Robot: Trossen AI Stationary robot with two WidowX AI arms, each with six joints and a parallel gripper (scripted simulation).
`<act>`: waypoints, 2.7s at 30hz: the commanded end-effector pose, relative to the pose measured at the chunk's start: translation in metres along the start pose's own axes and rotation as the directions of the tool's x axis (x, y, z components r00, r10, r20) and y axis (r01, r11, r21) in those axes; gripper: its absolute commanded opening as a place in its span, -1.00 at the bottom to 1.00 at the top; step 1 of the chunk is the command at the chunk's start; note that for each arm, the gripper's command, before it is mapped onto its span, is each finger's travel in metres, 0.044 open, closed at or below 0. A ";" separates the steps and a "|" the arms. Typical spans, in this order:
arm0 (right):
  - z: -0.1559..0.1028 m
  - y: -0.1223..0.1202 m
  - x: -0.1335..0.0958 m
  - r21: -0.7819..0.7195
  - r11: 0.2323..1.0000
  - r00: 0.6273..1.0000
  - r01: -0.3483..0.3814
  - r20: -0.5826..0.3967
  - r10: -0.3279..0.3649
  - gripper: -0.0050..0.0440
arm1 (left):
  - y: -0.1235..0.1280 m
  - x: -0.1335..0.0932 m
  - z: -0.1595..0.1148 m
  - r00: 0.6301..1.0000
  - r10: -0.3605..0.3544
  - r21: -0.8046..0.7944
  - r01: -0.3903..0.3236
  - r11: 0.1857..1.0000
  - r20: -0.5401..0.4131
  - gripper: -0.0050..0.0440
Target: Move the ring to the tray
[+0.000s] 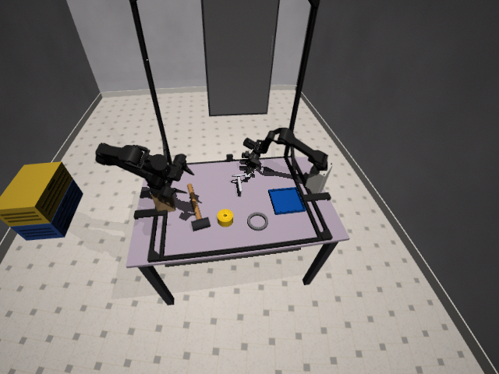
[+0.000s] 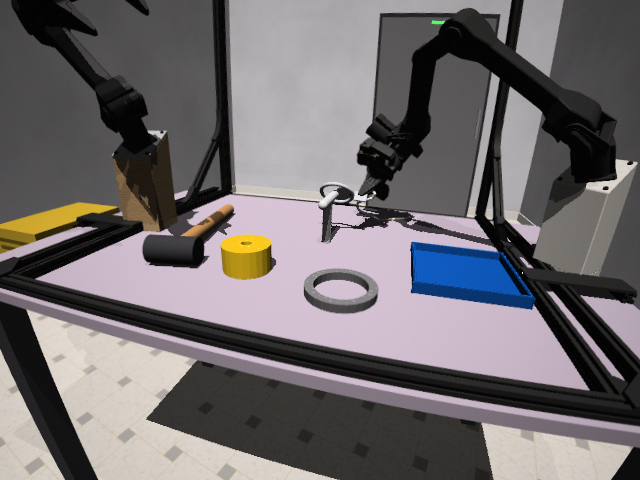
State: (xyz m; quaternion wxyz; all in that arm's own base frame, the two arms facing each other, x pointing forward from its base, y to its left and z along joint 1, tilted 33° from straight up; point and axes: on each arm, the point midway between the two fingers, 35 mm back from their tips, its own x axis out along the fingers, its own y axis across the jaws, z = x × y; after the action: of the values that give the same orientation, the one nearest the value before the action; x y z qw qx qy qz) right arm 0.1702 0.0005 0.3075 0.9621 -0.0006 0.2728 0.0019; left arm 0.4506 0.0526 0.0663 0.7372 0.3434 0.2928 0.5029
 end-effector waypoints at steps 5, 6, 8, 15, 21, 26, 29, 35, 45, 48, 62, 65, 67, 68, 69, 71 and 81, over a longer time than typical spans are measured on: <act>0.000 0.000 0.000 0.002 1.000 1.000 0.003 -0.002 -0.003 0.84 | -0.004 -0.005 0.003 1.000 0.002 -0.006 -0.002 1.000 -0.002 -0.80; 0.000 0.000 0.000 0.002 1.000 1.000 0.003 -0.002 -0.003 0.84 | -0.005 -0.005 0.003 1.000 0.002 -0.006 -0.002 1.000 -0.002 -0.80; 0.000 0.000 0.000 0.002 1.000 1.000 0.003 -0.002 -0.003 0.84 | -0.005 -0.006 0.003 1.000 0.002 -0.006 -0.002 1.000 -0.002 -0.80; 0.000 0.000 0.000 0.002 1.000 1.000 0.003 -0.002 -0.003 0.84 | -0.008 -0.008 0.004 1.000 0.002 -0.006 -0.002 1.000 -0.001 -0.80; 0.000 0.000 0.000 0.002 1.000 1.000 0.003 -0.002 -0.003 0.84 | -0.010 -0.010 0.005 1.000 0.002 -0.006 -0.002 1.000 -0.001 -0.80; 0.000 0.000 0.000 0.002 1.000 1.000 0.003 -0.002 -0.003 0.84 | -0.012 -0.012 0.006 1.000 0.003 -0.006 -0.003 1.000 -0.001 -0.80; 0.000 0.000 0.000 0.002 1.000 1.000 0.003 -0.002 -0.003 0.84 | -0.013 -0.012 0.006 1.000 0.003 -0.006 -0.003 1.000 -0.001 -0.80; 0.000 0.000 0.000 0.002 1.000 1.000 0.003 -0.002 -0.003 0.84 | -0.015 -0.015 0.007 1.000 0.003 -0.006 -0.003 1.000 -0.001 -0.80; 0.000 0.000 0.000 0.002 1.000 1.000 0.003 -0.002 -0.003 0.84 | -0.019 -0.018 0.009 1.000 0.003 -0.006 -0.003 1.000 0.000 -0.80; 0.000 0.000 0.000 0.002 1.000 1.000 0.003 -0.002 -0.003 0.84 | -0.019 -0.019 0.009 1.000 0.002 -0.006 -0.002 1.000 -0.001 -0.80; 0.000 0.000 0.000 0.002 1.000 1.000 0.003 -0.002 -0.003 0.84 | -0.017 -0.024 0.015 1.000 -0.002 -0.036 0.002 0.999 -0.001 -0.80; 0.000 0.000 0.000 0.002 1.000 1.000 0.003 -0.002 -0.003 0.84 | -0.016 -0.026 0.015 1.000 -0.003 -0.034 0.003 0.999 -0.002 -0.80; 0.000 0.000 0.000 0.002 1.000 1.000 0.003 -0.002 -0.003 0.84 | -0.016 -0.026 0.016 1.000 -0.003 -0.035 0.003 0.999 -0.002 -0.80; 0.000 0.000 0.000 0.002 1.000 1.000 0.003 -0.002 -0.003 0.84 | -0.016 -0.027 0.016 1.000 -0.003 -0.034 0.003 0.999 -0.002 -0.80; 0.000 0.000 0.000 0.002 1.000 1.000 0.003 -0.002 -0.003 0.84 | -0.016 -0.027 0.016 1.000 -0.003 -0.034 0.003 0.999 -0.002 -0.80; 0.000 0.000 0.000 0.002 1.000 1.000 0.003 -0.002 -0.003 0.84 | -0.015 -0.028 0.016 1.000 -0.004 -0.033 0.003 0.999 -0.003 -0.80; 0.000 0.000 0.000 0.002 1.000 1.000 0.003 -0.002 -0.003 0.84 | -0.013 -0.031 0.018 1.000 -0.005 -0.032 0.004 0.999 -0.004 -0.80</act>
State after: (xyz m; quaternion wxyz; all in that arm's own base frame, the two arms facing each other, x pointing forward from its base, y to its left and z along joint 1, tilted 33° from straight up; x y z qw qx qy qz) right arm 0.1702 0.0005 0.3075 0.9621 -0.0005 0.2727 0.0019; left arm 0.4602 0.0189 0.0651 0.7424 0.3360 0.2899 0.5020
